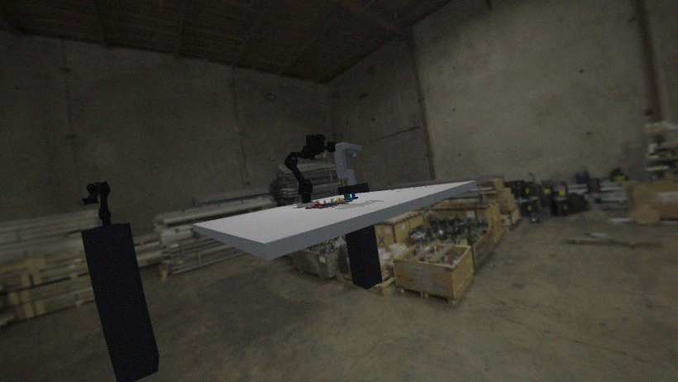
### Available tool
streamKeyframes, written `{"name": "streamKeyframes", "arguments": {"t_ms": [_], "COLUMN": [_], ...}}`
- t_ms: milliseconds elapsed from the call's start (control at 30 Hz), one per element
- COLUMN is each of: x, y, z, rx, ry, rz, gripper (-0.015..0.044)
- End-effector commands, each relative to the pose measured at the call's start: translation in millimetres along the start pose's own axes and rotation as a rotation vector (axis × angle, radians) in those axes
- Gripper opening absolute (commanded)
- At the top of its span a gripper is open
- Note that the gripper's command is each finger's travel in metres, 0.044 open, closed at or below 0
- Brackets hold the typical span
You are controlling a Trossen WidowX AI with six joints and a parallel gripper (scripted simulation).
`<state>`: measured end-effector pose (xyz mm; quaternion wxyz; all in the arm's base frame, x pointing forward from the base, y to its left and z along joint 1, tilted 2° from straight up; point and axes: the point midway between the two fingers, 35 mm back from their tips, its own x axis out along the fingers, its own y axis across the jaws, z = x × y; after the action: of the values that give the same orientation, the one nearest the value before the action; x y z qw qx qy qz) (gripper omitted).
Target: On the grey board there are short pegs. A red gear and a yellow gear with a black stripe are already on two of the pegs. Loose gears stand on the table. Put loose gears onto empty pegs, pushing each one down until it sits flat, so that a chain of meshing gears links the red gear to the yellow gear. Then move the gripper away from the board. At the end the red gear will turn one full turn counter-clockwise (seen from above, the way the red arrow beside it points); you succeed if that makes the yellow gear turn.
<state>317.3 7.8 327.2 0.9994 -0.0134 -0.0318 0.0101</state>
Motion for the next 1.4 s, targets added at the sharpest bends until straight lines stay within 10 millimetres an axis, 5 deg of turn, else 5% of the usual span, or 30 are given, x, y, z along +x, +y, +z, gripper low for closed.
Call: {"name": "streamKeyframes", "arguments": {"t_ms": [0,167,333,500,667,800,1367], "x": [1.1,17.3,7.8,-26.8,-83.8,-114.6,-117.7], "y": [1.5,44.8,96.6,138.4,166.2,173.9,176.8], "z": [-2.1,-58.6,-122.6,-175.5,-214.4,-224.0,-242.9], "rx": [0.004,0.079,0.117,0.093,-0.016,-0.099,-0.101], "ry": [0.011,0.316,0.682,1.049,1.446,1.620,1.623], "rz": [0.005,0.124,0.229,0.277,0.251,0.208,0.207], "gripper": [0.0426,0.0440,0.0440,0.0440,0.0440,0.0440,0.0440]}}
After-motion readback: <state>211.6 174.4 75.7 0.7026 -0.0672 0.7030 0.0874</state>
